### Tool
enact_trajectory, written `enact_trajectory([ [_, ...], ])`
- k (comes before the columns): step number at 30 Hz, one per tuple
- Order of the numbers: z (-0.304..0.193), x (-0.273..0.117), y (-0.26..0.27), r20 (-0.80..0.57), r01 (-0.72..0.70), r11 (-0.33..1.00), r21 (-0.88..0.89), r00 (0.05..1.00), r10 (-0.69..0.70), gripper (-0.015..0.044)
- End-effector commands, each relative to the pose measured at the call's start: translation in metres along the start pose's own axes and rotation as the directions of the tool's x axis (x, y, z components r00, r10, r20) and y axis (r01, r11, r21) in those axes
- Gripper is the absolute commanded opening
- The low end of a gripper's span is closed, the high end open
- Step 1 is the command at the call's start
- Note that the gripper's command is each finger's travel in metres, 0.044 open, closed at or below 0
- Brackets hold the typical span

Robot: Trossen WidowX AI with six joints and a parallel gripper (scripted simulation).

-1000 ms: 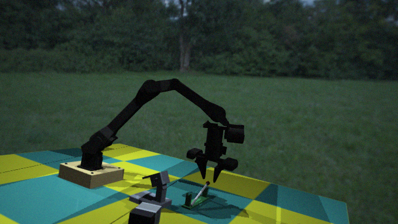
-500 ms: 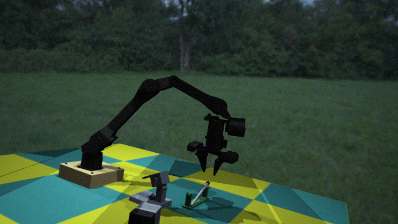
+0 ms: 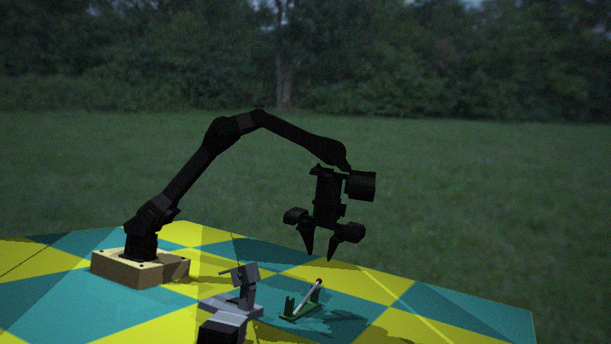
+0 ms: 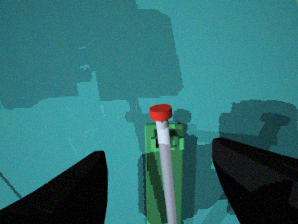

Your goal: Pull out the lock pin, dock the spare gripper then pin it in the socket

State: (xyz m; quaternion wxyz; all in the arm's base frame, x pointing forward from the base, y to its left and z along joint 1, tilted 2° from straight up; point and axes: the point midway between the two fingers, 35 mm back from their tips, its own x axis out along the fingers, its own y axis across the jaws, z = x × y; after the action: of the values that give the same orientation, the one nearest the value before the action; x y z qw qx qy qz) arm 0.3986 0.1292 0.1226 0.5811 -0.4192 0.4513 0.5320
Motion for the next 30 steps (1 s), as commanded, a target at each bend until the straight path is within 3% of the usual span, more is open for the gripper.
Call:
enact_trajectory([
  [1,-0.027,-0.039,-0.001,0.070,0.047,0.998,-0.041,0.997,-0.044,0.0180],
  [9,-0.027,-0.037,-0.002,0.070,0.047,0.998,-0.041,0.997,-0.044,0.0180],
  [17,-0.041,0.028,-0.005,0.069,0.043,0.998,-0.041,0.997,-0.040,0.0180],
  [30,-0.044,0.041,-0.006,0.069,0.043,0.998,-0.041,0.997,-0.040,0.0180],
])
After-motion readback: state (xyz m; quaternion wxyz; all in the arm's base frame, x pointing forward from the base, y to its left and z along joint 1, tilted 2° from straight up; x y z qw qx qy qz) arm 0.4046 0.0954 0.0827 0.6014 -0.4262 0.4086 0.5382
